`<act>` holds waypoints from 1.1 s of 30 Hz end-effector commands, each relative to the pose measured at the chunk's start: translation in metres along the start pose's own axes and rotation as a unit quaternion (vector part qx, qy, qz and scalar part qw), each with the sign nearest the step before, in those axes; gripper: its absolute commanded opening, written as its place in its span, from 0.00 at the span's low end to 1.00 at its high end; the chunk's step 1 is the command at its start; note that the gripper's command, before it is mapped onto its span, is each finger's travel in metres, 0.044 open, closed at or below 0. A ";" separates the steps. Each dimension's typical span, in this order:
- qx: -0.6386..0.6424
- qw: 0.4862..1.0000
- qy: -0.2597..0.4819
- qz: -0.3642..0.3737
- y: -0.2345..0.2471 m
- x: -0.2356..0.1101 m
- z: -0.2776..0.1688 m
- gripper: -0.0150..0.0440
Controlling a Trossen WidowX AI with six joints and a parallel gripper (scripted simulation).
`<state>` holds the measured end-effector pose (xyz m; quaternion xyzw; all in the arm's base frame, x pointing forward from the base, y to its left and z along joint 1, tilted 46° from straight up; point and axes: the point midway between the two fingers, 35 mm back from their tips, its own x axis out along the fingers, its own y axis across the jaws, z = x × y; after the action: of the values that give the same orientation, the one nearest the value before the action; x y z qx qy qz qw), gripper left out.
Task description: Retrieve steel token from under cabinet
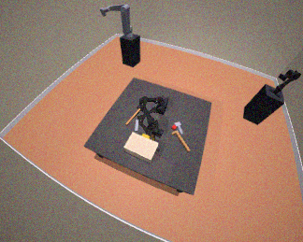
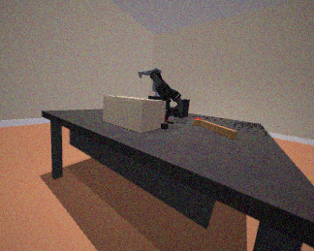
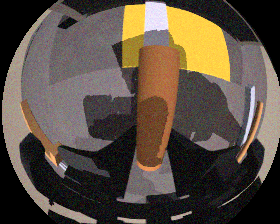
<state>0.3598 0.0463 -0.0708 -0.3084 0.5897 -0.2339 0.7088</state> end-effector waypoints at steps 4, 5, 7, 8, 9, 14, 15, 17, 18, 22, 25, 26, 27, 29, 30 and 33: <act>0.000 1.000 0.003 0.000 0.000 0.001 -0.011 0.25; 0.000 1.000 0.003 0.000 0.000 0.001 -0.012 0.25; 0.000 1.000 0.003 0.000 0.000 0.001 -0.014 0.25; 0.000 1.000 0.003 0.000 0.000 0.001 -0.015 0.25; 0.000 1.000 0.003 0.000 0.000 0.001 -0.016 0.25; 0.000 1.000 0.003 0.000 0.000 0.001 -0.021 0.25; 0.000 1.000 0.003 0.000 0.000 0.001 -0.023 0.25; 0.000 1.000 0.003 0.000 0.001 0.001 -0.025 0.25; 0.000 1.000 0.003 0.000 0.001 0.001 -0.026 0.25; -0.001 1.000 0.003 0.000 0.001 0.001 -0.030 0.25; -0.001 1.000 0.003 0.000 0.001 0.001 -0.034 0.25; -0.001 1.000 0.003 0.000 0.001 0.001 -0.035 0.25; -0.001 1.000 0.003 0.000 0.001 0.001 -0.036 0.25; -0.001 1.000 0.003 0.000 0.001 0.001 -0.038 0.25; -0.001 1.000 0.003 0.000 0.001 0.001 -0.039 0.25; -0.001 1.000 0.003 0.000 0.001 0.001 -0.043 0.25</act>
<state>0.3249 0.0418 -0.0762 -0.3087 0.5901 -0.2337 0.7084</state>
